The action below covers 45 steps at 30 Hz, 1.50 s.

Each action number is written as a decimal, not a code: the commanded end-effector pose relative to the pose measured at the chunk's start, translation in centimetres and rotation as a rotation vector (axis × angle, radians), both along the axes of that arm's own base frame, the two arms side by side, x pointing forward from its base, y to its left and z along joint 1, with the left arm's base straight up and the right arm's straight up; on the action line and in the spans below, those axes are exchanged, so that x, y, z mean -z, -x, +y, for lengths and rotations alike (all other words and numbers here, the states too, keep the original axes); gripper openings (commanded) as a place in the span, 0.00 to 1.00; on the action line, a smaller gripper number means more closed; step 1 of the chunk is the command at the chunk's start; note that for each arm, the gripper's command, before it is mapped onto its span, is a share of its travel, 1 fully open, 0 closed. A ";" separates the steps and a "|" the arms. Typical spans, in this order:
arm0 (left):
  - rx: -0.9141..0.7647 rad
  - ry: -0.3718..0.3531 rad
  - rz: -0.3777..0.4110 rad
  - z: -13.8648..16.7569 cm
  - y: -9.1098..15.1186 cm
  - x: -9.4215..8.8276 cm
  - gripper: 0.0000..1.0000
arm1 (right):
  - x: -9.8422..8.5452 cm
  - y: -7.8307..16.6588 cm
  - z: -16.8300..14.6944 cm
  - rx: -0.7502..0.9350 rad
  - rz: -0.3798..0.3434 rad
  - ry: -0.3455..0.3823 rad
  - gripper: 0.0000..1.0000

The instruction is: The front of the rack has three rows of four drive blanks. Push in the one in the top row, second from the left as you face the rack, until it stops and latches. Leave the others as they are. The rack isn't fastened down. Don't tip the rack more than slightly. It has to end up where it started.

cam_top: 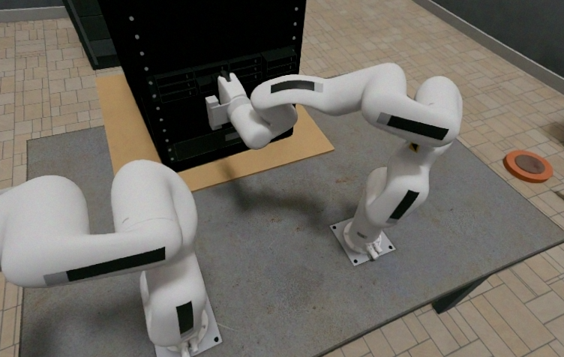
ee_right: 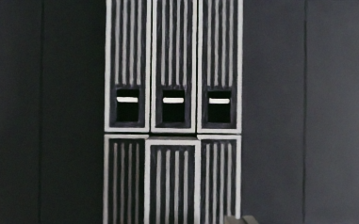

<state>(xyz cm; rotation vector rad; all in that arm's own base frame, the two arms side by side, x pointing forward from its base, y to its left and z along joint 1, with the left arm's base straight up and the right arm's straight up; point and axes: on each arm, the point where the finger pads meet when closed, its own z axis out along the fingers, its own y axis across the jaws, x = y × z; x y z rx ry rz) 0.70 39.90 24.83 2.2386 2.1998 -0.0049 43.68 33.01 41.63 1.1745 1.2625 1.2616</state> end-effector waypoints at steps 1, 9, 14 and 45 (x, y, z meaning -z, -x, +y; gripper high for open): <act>0.000 -0.004 0.000 0.1 0.0 -0.2 1.00 | -0.2 3.0 -0.2 0.001 -0.002 -0.003 0.00; 0.000 -0.004 0.000 0.1 0.0 -0.2 1.00 | -0.2 5.5 -0.4 0.001 -0.002 -0.003 0.00; 0.000 -0.004 0.000 0.1 0.0 -0.2 1.00 | -0.2 6.0 -0.5 0.001 -0.002 -0.003 0.00; 0.000 -0.004 0.000 0.1 0.0 -0.2 1.00 | -0.2 6.0 -0.5 0.001 -0.002 -0.003 1.00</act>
